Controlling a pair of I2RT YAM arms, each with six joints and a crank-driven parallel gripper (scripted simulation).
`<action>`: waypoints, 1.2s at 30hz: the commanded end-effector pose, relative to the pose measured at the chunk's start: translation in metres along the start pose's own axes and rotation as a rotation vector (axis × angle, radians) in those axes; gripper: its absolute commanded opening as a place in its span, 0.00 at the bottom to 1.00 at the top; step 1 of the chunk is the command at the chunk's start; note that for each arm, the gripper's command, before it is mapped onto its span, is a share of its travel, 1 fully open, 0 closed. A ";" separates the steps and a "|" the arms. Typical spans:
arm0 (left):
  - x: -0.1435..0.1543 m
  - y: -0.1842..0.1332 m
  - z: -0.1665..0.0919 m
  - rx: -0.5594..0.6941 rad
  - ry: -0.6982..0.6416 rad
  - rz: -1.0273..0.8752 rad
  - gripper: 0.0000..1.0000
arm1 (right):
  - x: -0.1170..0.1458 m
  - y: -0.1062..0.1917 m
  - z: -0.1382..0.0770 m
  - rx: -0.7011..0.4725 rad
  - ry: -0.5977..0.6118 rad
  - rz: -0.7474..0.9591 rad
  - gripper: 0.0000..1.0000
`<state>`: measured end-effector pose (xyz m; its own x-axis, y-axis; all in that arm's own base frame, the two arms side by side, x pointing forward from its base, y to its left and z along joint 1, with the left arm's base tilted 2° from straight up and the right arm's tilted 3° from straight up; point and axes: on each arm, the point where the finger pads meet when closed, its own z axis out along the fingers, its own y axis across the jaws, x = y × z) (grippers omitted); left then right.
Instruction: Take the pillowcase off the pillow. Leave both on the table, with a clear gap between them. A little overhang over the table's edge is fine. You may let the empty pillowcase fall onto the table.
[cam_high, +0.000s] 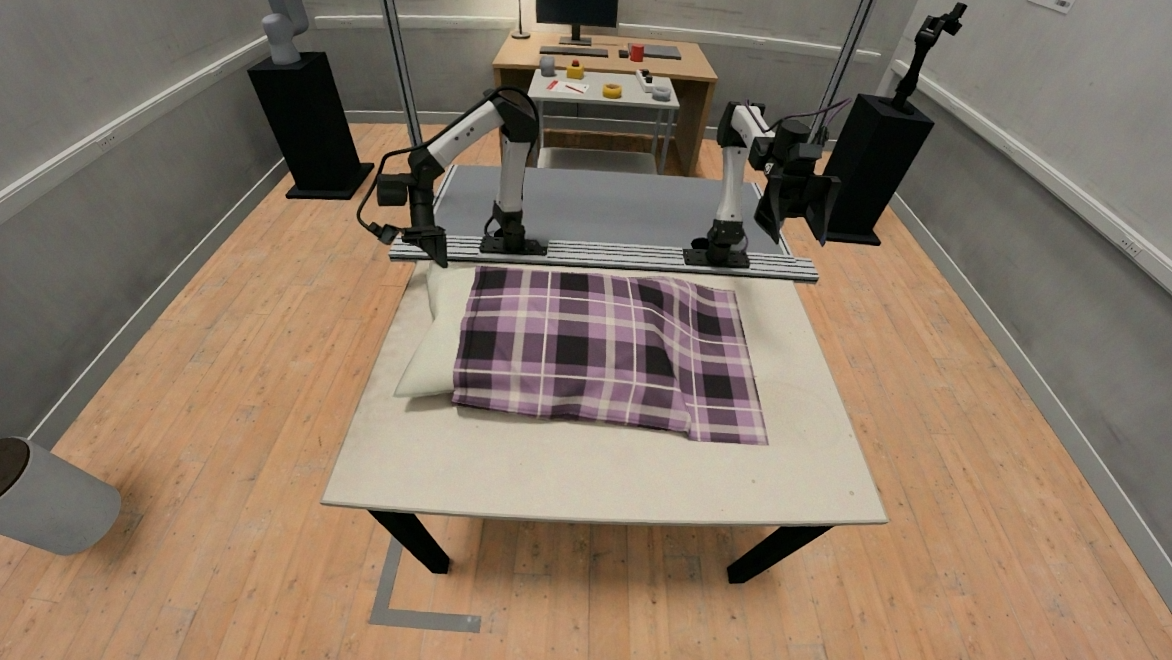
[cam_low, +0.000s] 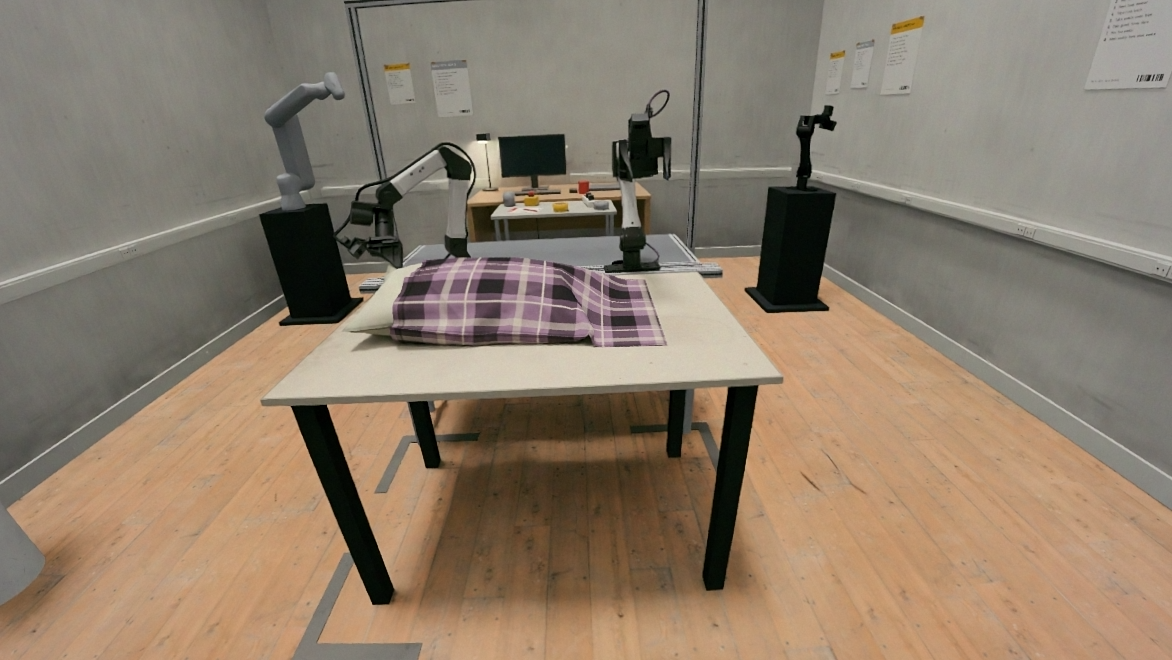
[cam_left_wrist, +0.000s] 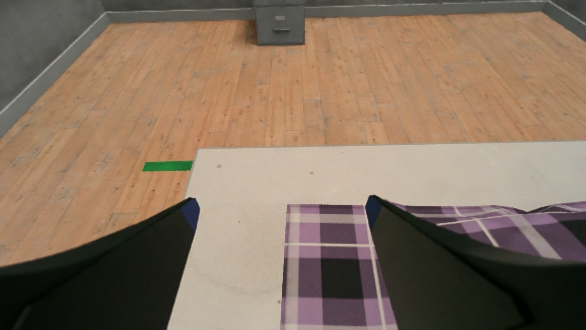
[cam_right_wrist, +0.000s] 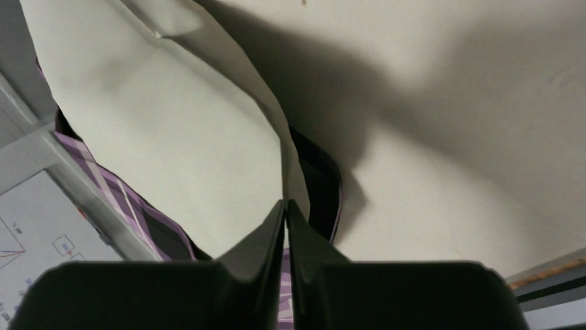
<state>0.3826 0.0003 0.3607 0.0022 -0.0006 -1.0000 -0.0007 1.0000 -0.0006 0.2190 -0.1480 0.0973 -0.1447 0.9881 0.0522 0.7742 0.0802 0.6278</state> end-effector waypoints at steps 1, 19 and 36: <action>-0.024 0.001 -0.001 -0.007 -0.060 0.001 1.00 | -0.013 0.005 -0.004 -0.018 -0.012 -0.025 0.01; -0.024 0.001 -0.001 -0.007 -0.060 0.001 1.00 | -0.047 0.000 -0.007 -0.017 -0.009 -0.017 0.01; -0.024 0.001 -0.001 -0.007 -0.060 0.001 1.00 | -0.085 -0.004 -0.008 -0.016 -0.014 -0.018 0.01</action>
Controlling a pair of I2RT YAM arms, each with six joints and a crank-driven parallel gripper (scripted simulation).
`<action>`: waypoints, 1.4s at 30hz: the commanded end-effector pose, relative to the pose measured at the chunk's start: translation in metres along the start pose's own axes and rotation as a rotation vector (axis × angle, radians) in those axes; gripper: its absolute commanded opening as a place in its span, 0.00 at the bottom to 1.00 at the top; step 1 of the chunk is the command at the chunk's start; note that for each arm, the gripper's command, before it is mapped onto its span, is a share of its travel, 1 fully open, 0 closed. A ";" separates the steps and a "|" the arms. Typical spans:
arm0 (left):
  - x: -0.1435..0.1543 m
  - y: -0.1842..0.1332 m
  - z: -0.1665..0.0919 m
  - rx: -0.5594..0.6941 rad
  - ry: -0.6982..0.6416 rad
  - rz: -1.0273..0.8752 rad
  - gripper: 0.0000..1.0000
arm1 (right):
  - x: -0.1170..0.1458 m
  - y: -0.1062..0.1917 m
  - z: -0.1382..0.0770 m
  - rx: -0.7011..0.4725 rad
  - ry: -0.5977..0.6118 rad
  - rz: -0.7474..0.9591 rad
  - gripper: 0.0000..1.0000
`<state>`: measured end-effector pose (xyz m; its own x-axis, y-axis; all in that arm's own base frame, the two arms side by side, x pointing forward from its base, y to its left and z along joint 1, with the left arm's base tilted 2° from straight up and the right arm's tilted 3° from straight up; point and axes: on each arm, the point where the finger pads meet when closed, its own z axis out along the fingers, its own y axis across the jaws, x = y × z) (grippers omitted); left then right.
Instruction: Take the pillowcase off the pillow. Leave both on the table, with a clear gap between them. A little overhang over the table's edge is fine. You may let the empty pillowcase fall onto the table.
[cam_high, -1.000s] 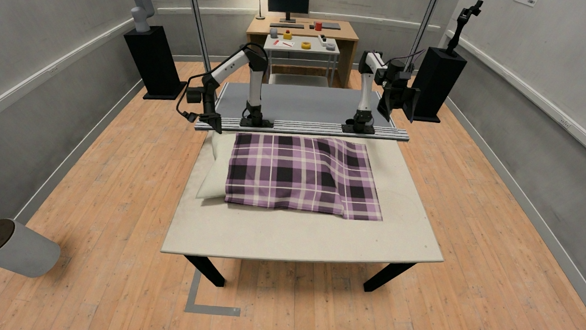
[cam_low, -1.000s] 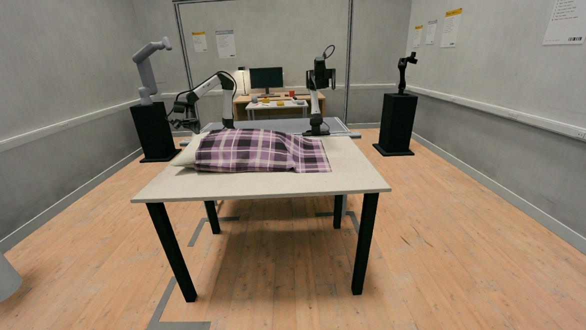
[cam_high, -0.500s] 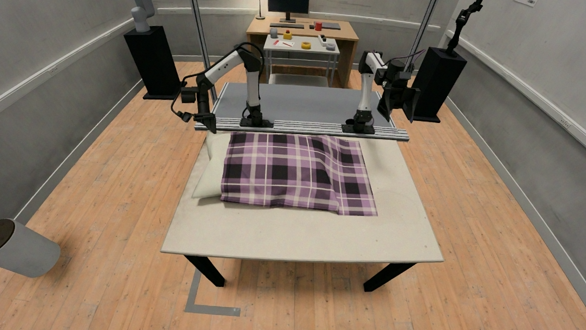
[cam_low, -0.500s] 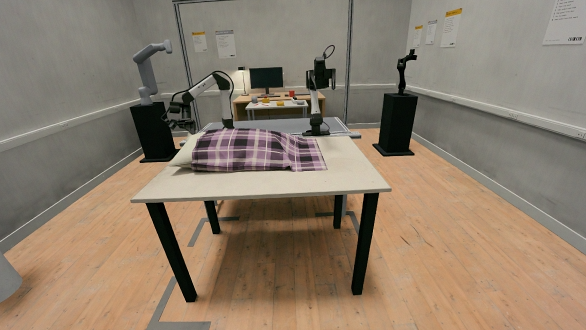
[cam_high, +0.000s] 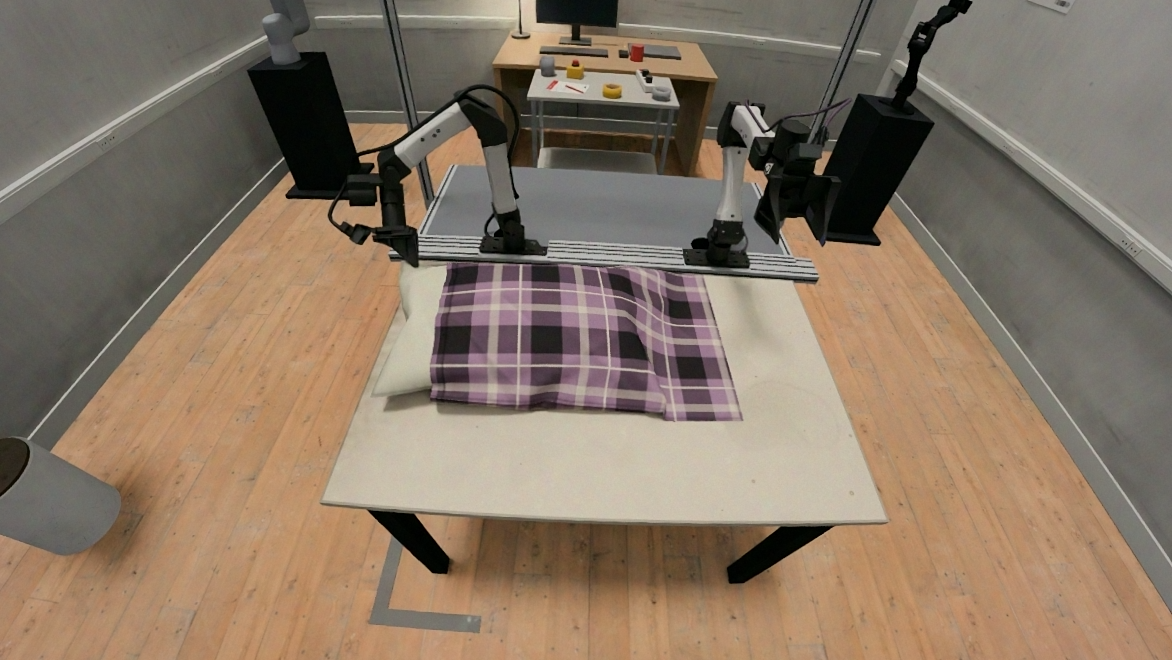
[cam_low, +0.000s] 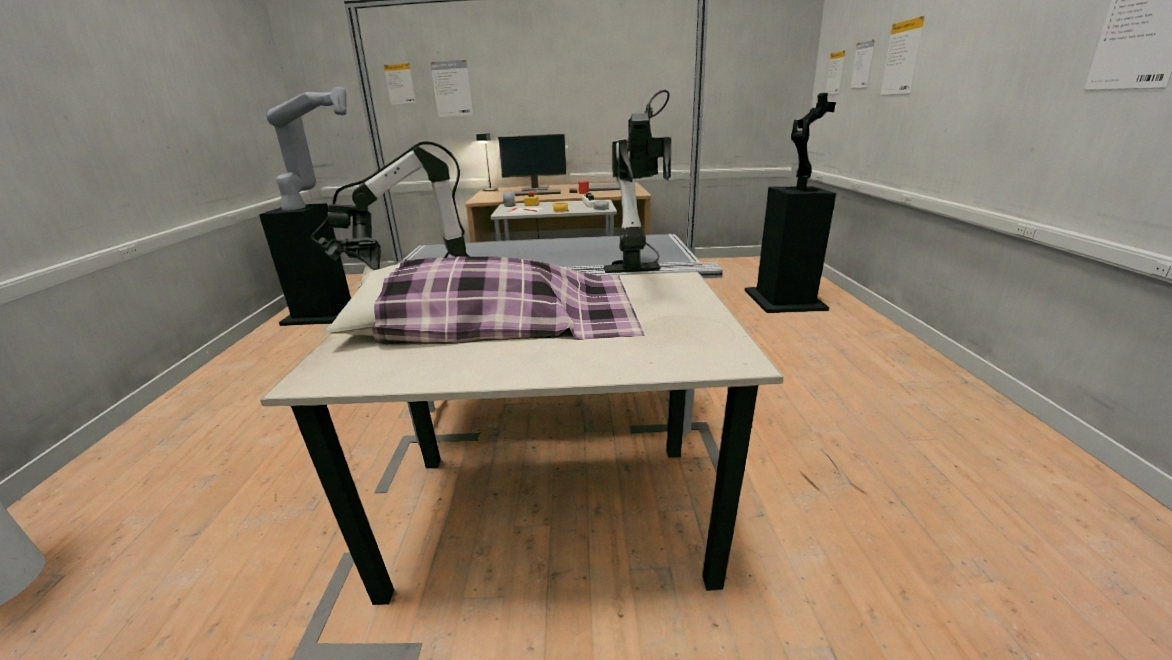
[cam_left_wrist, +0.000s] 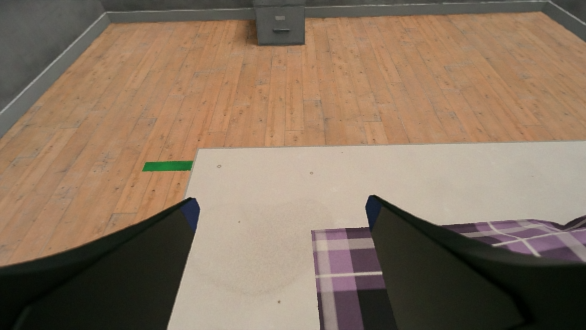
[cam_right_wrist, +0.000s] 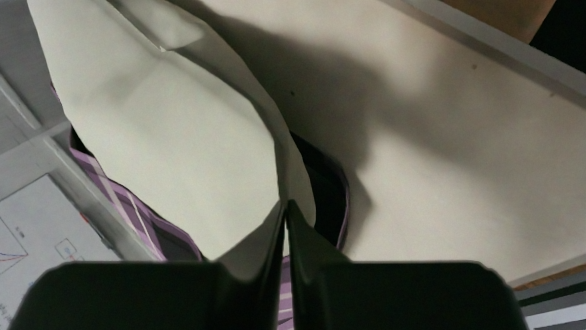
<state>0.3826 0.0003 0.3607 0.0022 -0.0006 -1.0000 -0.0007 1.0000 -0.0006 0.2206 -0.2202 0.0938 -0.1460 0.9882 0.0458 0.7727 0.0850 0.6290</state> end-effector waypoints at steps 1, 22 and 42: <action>-0.024 0.001 -0.001 -0.007 -0.060 0.001 1.00 | -0.017 0.002 -0.003 -0.015 -0.012 -0.013 0.01; -0.024 0.001 -0.001 -0.007 -0.060 0.001 1.00 | -0.058 -0.002 -0.003 -0.014 -0.015 -0.010 0.01; -0.024 0.001 -0.001 -0.007 -0.060 0.001 1.00 | -0.097 -0.005 -0.003 -0.014 -0.017 -0.007 0.01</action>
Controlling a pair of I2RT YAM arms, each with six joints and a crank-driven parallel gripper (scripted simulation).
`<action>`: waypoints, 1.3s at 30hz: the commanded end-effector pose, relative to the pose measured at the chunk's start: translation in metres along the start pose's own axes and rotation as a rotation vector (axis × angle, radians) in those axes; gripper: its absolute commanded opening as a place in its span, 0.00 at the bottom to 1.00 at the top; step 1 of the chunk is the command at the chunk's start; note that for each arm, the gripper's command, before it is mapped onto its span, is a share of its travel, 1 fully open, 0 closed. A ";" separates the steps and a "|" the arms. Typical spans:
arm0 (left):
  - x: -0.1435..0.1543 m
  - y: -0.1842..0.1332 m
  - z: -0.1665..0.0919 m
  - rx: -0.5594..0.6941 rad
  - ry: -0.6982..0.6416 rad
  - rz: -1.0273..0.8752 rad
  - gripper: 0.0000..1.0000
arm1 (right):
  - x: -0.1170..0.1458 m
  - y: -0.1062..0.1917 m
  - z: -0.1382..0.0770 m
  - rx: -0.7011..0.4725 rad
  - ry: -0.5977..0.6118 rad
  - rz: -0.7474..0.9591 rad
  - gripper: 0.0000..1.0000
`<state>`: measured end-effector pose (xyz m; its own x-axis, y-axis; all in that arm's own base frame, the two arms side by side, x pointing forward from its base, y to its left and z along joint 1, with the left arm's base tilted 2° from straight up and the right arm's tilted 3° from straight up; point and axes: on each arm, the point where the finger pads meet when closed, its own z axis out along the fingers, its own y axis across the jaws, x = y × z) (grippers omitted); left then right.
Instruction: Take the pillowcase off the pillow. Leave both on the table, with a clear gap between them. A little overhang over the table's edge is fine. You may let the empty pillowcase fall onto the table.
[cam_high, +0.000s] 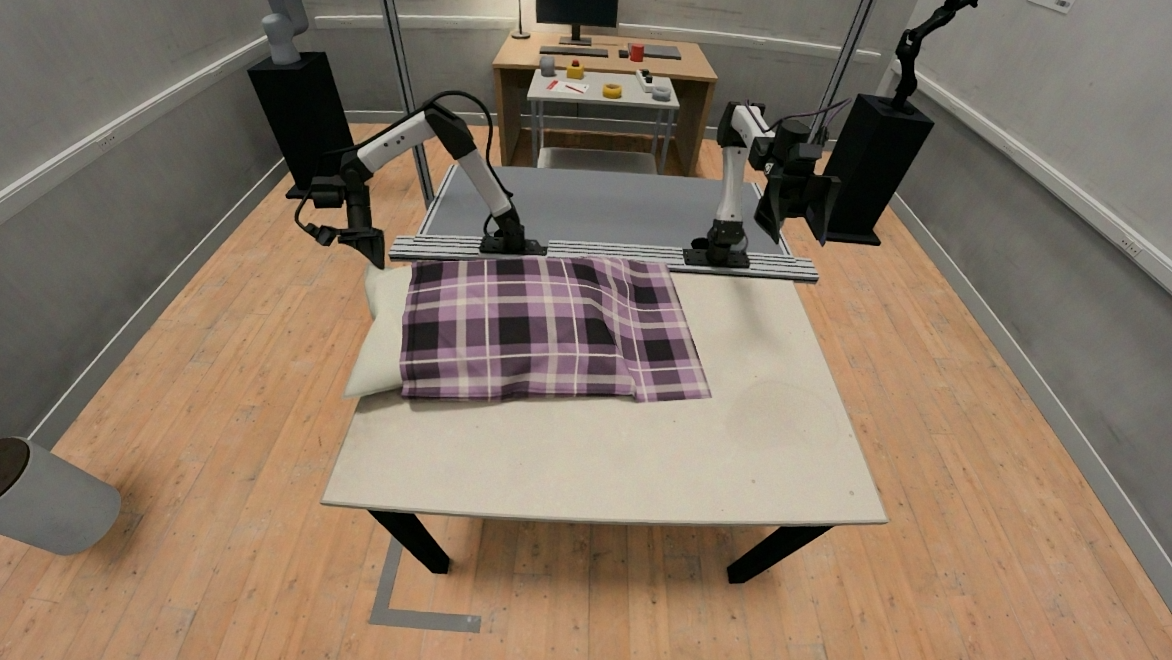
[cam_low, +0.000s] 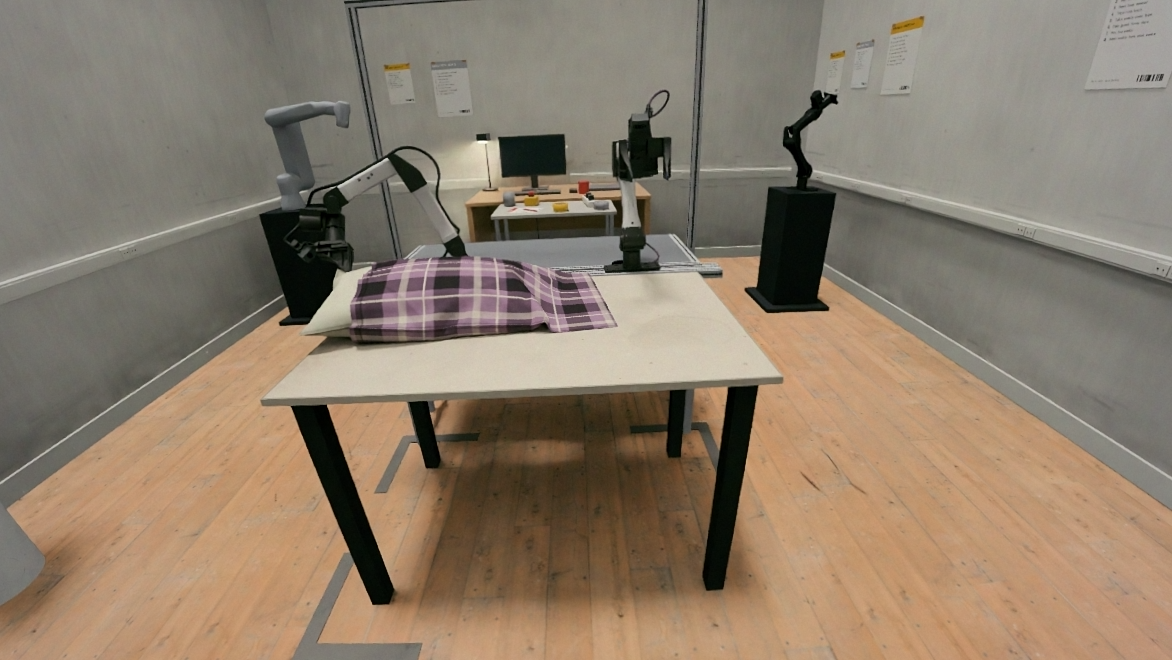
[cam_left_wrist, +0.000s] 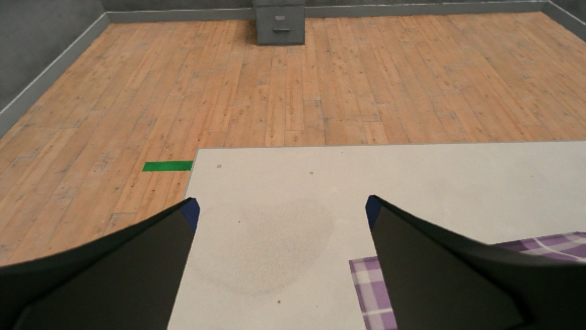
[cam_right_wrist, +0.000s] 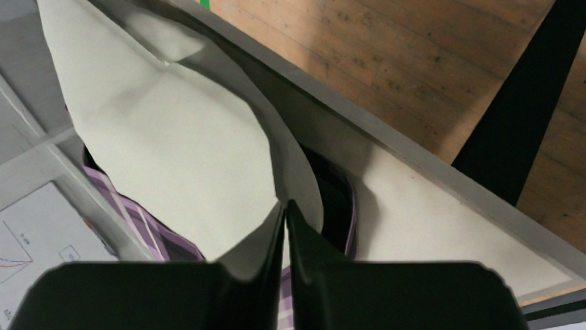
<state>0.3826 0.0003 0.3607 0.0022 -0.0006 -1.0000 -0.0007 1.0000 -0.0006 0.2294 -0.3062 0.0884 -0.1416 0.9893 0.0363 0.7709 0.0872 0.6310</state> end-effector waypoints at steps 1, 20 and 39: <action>-0.024 0.001 -0.001 -0.007 -0.060 0.001 1.00 | -0.013 -0.001 -0.001 -0.012 -0.006 -0.004 0.01; -0.024 0.001 -0.001 -0.007 -0.060 0.001 1.00 | -0.049 -0.002 0.002 -0.012 -0.010 -0.005 0.01; -0.024 0.001 -0.001 -0.007 -0.060 0.001 1.00 | -0.062 -0.015 0.022 -0.006 0.013 0.011 0.01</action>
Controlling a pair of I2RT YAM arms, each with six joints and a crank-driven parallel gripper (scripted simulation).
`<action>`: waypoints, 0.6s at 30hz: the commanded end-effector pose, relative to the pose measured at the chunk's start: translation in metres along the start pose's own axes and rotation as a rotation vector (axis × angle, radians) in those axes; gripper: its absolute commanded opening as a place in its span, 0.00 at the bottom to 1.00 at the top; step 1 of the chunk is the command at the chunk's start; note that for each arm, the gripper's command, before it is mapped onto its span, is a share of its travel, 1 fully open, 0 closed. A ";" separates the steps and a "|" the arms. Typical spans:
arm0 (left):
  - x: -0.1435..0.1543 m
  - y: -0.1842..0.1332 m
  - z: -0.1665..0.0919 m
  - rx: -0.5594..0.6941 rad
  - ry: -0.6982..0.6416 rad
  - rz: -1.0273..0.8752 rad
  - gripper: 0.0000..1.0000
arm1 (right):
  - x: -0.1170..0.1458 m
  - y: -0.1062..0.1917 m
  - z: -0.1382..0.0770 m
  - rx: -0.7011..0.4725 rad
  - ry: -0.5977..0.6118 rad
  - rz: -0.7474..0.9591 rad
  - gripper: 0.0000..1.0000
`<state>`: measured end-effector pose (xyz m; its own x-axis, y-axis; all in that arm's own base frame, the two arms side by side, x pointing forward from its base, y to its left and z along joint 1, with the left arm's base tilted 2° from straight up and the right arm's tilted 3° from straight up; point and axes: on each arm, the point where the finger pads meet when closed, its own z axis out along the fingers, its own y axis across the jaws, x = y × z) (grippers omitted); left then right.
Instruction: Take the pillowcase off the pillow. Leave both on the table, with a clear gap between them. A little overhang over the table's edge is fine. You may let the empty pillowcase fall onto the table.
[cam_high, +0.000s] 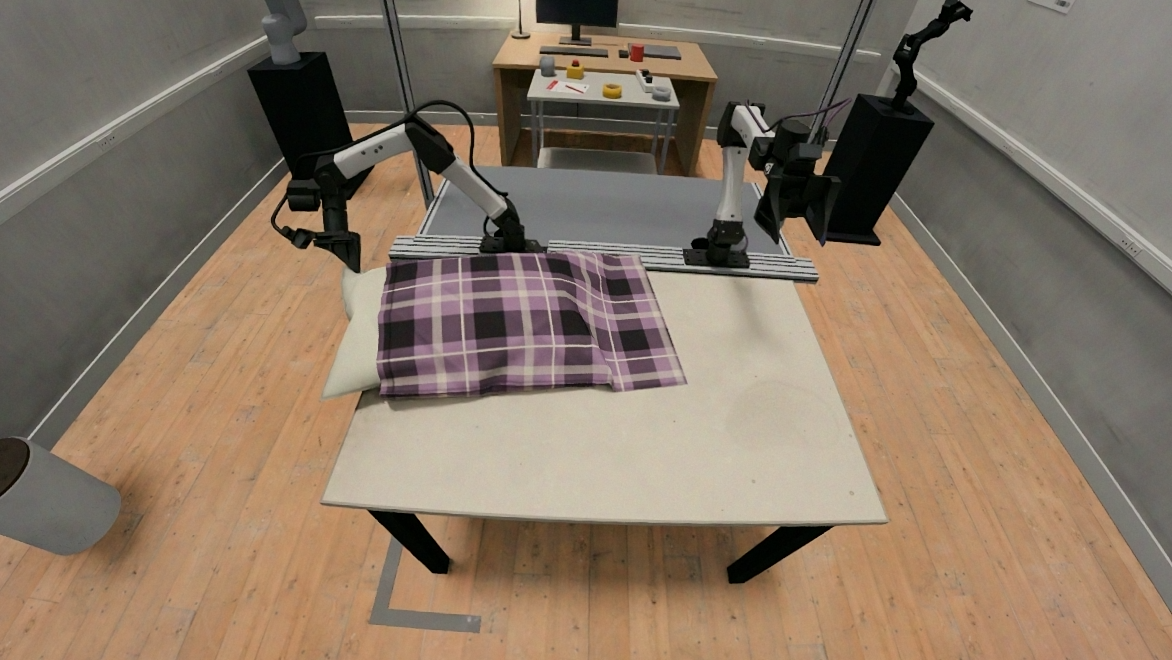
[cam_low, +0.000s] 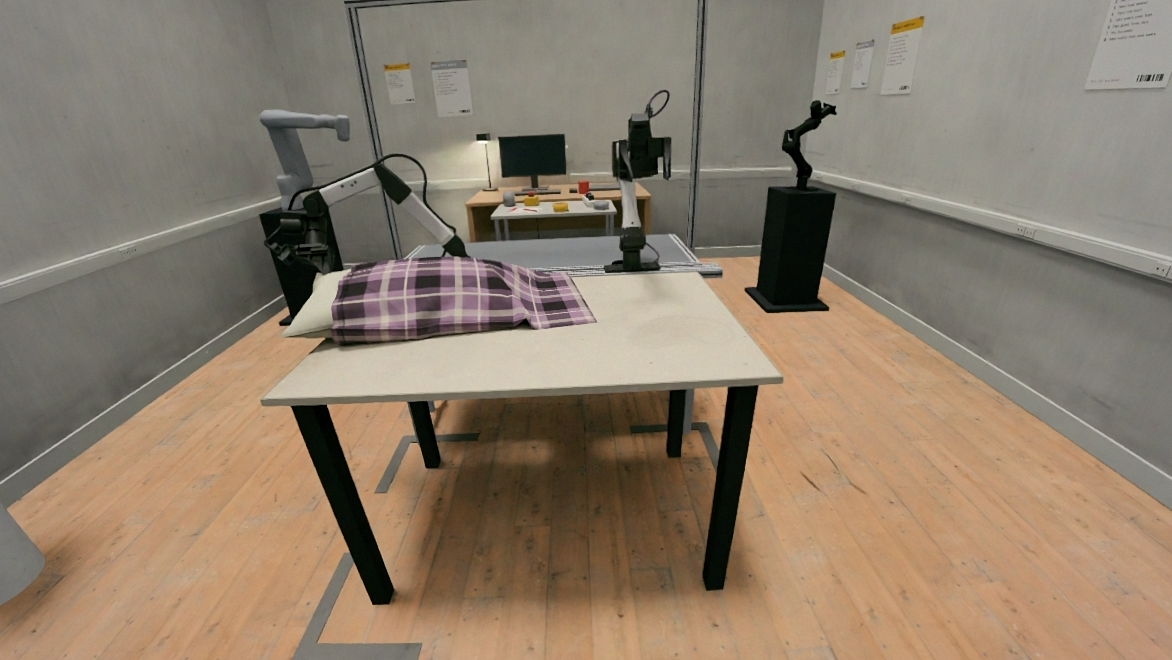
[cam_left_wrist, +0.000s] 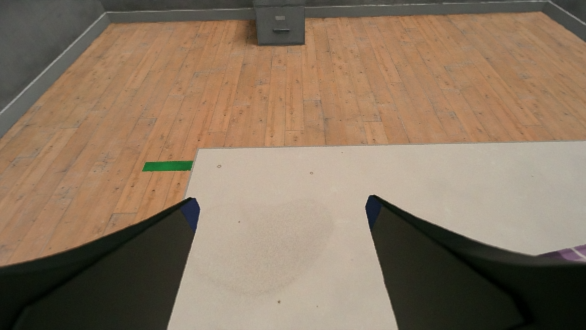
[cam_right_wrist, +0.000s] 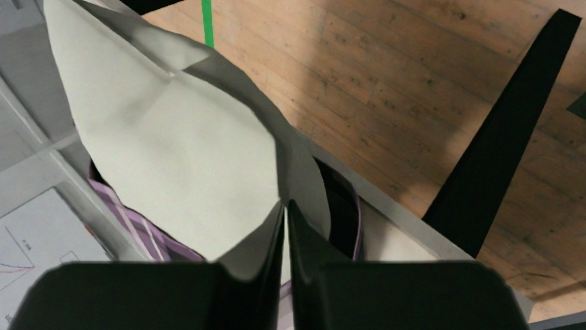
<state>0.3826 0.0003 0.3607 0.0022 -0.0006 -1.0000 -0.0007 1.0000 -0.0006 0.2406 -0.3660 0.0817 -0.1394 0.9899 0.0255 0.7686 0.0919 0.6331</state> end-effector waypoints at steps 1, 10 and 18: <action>-0.024 0.001 -0.001 -0.007 -0.060 0.001 1.00 | -0.001 -0.014 0.017 -0.003 0.023 0.016 0.01; -0.024 0.001 -0.001 -0.007 -0.060 0.001 1.00 | 0.001 -0.022 0.028 -0.003 0.027 0.015 0.01; -0.024 0.001 -0.001 -0.007 -0.060 0.001 1.00 | 0.004 -0.028 0.038 -0.002 0.030 0.009 0.01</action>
<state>0.3826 0.0003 0.3607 0.0022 -0.0006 -1.0000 -0.0007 1.0000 -0.0006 0.2377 -0.3641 0.0561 -0.1342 0.9905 0.0310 0.7700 0.0845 0.6324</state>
